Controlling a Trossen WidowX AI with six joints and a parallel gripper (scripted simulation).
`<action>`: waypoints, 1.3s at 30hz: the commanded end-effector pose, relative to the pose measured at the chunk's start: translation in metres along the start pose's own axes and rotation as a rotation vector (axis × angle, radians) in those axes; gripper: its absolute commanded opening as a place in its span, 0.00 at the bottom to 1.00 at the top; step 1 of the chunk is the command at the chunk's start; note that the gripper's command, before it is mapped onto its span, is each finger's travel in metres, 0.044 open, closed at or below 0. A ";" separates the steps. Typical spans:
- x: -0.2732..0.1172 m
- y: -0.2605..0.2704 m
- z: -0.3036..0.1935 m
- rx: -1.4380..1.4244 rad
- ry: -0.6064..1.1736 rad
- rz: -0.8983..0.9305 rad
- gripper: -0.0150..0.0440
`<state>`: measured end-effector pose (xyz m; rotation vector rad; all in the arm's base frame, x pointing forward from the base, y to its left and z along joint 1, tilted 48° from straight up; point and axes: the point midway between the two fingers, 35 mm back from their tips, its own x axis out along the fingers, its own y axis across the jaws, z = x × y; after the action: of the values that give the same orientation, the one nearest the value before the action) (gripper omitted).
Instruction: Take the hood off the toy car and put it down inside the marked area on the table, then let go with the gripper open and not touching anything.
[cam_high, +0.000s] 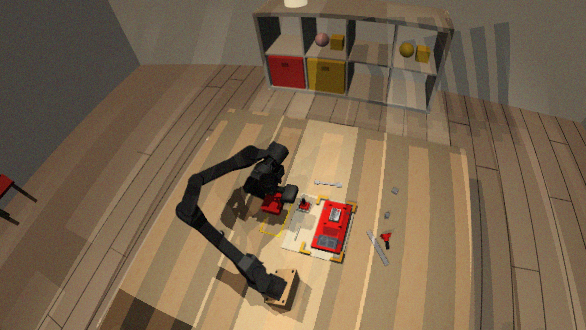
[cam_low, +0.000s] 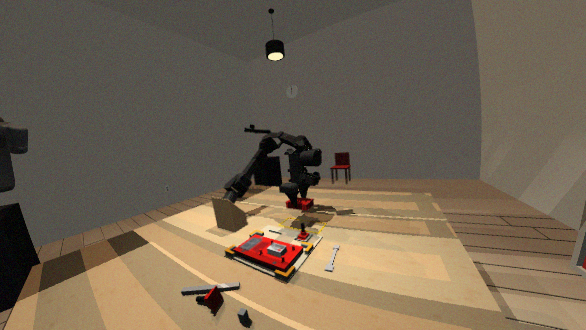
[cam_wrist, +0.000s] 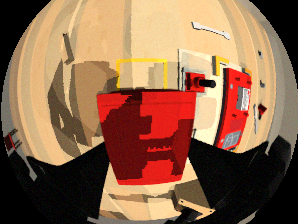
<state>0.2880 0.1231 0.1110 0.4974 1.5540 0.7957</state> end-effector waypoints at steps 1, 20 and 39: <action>0.002 0.001 0.001 -0.001 -0.006 0.004 0.25; 0.017 0.001 0.002 -0.001 -0.007 0.003 0.25; 0.032 0.002 0.002 -0.001 -0.007 0.004 0.25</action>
<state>0.2849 0.1451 0.0913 0.4952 1.5497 0.7951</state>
